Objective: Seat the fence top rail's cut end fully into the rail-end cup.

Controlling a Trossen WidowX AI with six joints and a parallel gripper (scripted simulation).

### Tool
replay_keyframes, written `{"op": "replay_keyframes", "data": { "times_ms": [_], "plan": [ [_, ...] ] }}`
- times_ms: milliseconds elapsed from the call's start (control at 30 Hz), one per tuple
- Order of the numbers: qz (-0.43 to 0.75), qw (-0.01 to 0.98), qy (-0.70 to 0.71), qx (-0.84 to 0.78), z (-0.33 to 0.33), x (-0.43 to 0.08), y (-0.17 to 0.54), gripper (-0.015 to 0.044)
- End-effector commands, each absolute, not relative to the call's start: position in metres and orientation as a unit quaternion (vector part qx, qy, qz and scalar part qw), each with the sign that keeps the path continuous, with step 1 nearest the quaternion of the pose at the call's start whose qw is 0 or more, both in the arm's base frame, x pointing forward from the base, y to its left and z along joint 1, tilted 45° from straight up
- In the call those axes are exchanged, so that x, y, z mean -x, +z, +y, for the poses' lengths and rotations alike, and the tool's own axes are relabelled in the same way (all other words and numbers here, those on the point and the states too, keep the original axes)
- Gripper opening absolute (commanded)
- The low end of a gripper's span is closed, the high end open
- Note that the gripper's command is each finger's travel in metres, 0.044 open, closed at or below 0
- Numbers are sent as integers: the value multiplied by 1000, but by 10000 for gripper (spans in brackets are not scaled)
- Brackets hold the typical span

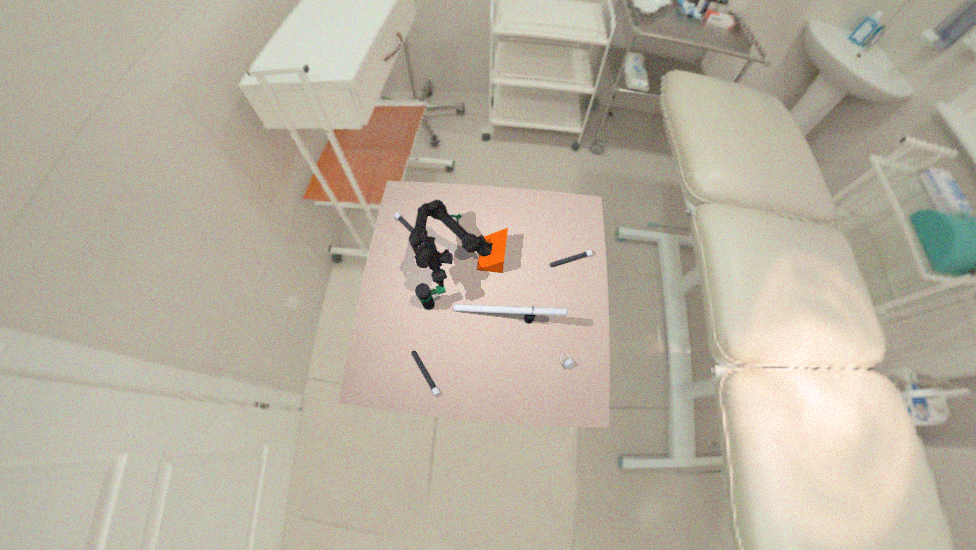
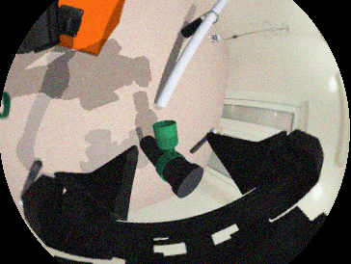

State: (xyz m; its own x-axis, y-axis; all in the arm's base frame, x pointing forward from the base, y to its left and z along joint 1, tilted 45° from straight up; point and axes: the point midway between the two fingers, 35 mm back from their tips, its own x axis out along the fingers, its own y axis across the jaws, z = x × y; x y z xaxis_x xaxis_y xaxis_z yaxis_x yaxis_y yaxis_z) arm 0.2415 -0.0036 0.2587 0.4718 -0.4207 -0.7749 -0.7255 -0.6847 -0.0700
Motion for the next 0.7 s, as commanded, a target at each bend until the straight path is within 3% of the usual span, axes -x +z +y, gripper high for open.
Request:
{"op": "replay_keyframes", "data": {
  "times_ms": [0, 667],
  "plan": [
    [342, 197, 384, 834, -15, -241, 246, 440],
    [342, 198, 384, 834, -24, -255, 226, 440]
  ]
}}
